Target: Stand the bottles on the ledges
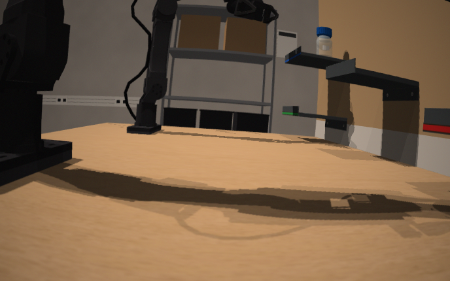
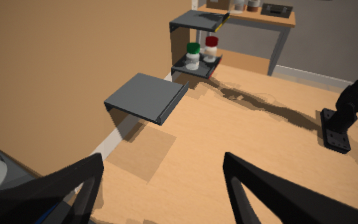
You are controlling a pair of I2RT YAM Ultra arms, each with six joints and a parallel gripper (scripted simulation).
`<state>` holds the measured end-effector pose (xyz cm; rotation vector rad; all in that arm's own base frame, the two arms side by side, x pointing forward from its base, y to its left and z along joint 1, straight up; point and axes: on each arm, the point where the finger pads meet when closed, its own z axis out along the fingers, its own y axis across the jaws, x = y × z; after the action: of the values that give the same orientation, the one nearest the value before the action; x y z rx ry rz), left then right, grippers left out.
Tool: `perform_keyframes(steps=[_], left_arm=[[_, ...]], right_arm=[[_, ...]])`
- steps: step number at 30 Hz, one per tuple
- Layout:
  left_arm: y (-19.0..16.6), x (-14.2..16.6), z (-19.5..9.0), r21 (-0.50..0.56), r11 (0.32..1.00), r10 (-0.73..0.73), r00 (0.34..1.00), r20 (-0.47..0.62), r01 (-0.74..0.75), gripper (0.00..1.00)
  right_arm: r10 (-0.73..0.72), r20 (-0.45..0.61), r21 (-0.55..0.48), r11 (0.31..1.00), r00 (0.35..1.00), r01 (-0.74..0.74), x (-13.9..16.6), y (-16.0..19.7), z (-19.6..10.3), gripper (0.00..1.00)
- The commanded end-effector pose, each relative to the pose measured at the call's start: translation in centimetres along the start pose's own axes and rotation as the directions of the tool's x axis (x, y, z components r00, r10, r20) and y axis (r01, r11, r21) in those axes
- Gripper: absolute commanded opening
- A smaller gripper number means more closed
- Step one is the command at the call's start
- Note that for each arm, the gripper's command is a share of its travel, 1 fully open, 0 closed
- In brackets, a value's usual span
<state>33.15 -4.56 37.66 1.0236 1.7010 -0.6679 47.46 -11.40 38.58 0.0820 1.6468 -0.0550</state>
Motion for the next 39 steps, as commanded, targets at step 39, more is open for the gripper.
perform_keyframes(steps=[39], left_arm=[[-0.2, -1.0, -0.3, 0.005, 1.0, 0.016, 1.0, 0.025, -0.016, 0.87]], right_arm=[[-0.045, 0.16, 0.022, 0.999, 0.986, 0.042, -7.2, 0.2, 4.1, 0.5]])
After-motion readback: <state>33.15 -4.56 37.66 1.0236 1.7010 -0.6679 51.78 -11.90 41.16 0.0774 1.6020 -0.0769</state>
